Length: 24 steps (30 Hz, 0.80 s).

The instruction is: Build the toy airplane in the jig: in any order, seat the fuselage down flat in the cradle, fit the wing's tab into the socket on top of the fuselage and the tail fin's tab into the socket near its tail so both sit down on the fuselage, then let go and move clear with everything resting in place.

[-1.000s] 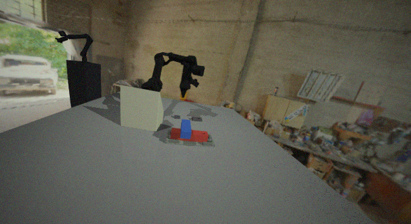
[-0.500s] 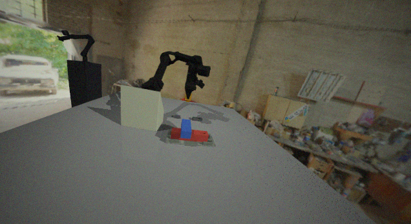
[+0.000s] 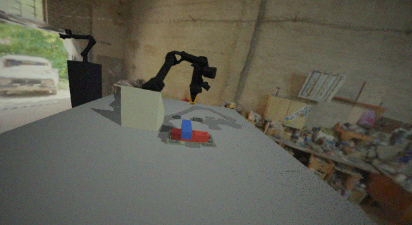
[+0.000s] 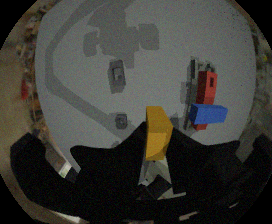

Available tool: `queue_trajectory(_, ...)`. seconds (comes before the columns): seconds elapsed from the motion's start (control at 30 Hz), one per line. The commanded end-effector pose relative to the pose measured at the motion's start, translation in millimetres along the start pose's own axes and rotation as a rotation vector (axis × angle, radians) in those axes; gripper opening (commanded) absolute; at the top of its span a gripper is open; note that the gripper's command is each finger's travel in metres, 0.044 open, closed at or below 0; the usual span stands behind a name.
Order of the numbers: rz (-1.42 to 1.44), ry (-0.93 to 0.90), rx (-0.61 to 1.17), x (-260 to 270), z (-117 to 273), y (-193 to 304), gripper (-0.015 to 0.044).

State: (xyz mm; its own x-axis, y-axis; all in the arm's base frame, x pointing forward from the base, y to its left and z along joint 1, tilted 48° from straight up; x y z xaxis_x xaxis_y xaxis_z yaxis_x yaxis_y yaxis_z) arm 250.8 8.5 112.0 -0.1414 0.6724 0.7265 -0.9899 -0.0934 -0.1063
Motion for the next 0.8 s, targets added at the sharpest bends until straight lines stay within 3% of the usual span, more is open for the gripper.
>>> queue_trajectory(0.0,0.002,0.004,0.005,-12.4,-1.5,-7.1,0.0)
queue_trajectory(0.77,0.007,0.004,0.004,-72.8,-13.4,-35.6,0.0)
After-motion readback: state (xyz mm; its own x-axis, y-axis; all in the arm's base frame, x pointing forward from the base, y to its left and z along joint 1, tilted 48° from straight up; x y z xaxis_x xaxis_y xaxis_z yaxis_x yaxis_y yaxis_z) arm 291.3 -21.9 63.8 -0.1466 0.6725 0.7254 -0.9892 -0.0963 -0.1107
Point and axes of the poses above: the point midway between the two fingers, 35 mm back from their tips, its own z axis back along the fingers, its own x axis across the jaws, y = z × x, the point moved 1 cm from there along z, back along the fingers, and after that the axes turned 3 degrees about z, right-handed, at the moved point
